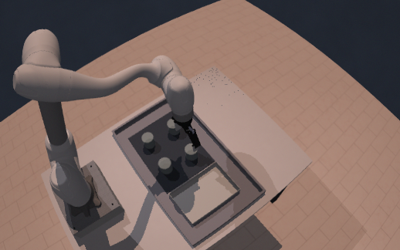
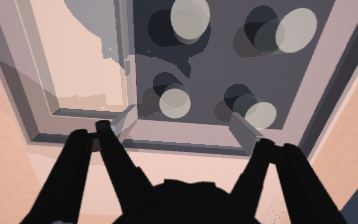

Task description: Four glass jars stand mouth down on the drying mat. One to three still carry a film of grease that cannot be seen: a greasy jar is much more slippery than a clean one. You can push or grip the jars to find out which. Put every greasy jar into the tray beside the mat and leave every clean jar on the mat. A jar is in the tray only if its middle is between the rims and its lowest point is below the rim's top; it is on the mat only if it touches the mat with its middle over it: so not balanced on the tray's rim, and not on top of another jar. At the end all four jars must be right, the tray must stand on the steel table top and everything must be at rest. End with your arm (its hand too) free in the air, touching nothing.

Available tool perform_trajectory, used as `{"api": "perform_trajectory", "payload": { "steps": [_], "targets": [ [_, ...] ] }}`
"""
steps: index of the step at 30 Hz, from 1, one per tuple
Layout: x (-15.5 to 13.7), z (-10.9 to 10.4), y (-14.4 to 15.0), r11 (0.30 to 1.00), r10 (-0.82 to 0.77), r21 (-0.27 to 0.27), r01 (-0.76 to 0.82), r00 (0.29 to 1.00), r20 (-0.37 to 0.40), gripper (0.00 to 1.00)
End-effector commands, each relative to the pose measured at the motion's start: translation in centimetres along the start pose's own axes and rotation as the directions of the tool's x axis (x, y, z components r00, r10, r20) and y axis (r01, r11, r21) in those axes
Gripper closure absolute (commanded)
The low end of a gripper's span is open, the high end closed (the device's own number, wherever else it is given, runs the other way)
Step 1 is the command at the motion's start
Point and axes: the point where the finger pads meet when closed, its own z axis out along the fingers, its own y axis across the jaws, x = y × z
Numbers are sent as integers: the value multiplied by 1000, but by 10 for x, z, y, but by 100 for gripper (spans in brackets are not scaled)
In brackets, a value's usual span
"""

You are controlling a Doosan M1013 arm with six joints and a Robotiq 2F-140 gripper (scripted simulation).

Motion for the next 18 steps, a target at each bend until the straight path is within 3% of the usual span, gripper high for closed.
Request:
{"api": "perform_trajectory", "payload": {
  "steps": [1,4,6,14,18],
  "targets": [
    [-7,0,-16,1000,-1,-1,1,1000,0,0],
    [-7,19,-16,1000,-1,-1,1,1000,0,0],
    [-7,19,-16,1000,-1,-1,1,1000,0,0],
    [-7,68,-16,1000,-1,-1,1,1000,0,0],
    [-7,68,-16,1000,-1,-1,1,1000,0,0]
  ]
}}
